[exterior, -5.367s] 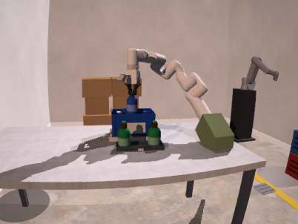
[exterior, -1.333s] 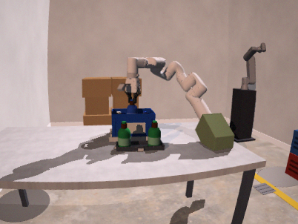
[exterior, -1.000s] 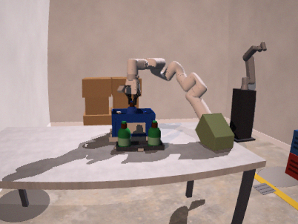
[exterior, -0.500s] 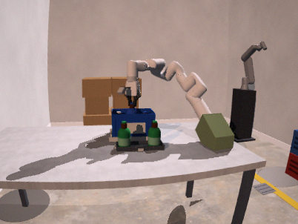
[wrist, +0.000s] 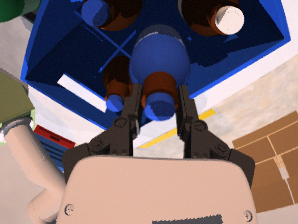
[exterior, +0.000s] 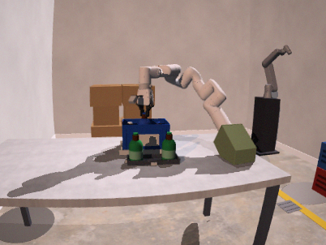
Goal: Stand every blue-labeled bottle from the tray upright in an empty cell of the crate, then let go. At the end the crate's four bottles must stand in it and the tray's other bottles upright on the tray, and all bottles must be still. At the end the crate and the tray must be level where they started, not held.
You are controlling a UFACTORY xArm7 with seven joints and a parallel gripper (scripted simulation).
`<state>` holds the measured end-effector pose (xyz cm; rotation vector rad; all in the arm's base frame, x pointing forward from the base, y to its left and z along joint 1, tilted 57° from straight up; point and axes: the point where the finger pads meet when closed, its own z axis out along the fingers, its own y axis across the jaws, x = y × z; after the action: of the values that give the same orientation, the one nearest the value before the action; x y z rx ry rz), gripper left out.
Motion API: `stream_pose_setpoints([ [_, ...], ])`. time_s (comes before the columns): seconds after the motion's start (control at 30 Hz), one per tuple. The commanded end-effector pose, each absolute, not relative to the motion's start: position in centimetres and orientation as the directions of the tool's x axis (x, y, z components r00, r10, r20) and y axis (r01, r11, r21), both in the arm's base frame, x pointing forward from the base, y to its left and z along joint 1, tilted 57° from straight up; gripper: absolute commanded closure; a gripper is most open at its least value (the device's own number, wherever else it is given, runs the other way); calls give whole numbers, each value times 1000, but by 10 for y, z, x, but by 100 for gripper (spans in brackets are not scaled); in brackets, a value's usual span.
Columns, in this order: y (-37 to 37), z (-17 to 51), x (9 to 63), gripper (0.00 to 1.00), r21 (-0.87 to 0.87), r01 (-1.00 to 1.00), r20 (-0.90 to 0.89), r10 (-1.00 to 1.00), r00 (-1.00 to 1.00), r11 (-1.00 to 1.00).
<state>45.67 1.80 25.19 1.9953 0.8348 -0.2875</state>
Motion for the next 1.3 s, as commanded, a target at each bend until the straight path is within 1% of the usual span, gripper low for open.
stream_pose_setpoints([
  [0.0,20,253,457,100,670,659,-501,447,741,-341],
  [1.27,3,241,460,100,670,659,-501,447,741,-341],
])
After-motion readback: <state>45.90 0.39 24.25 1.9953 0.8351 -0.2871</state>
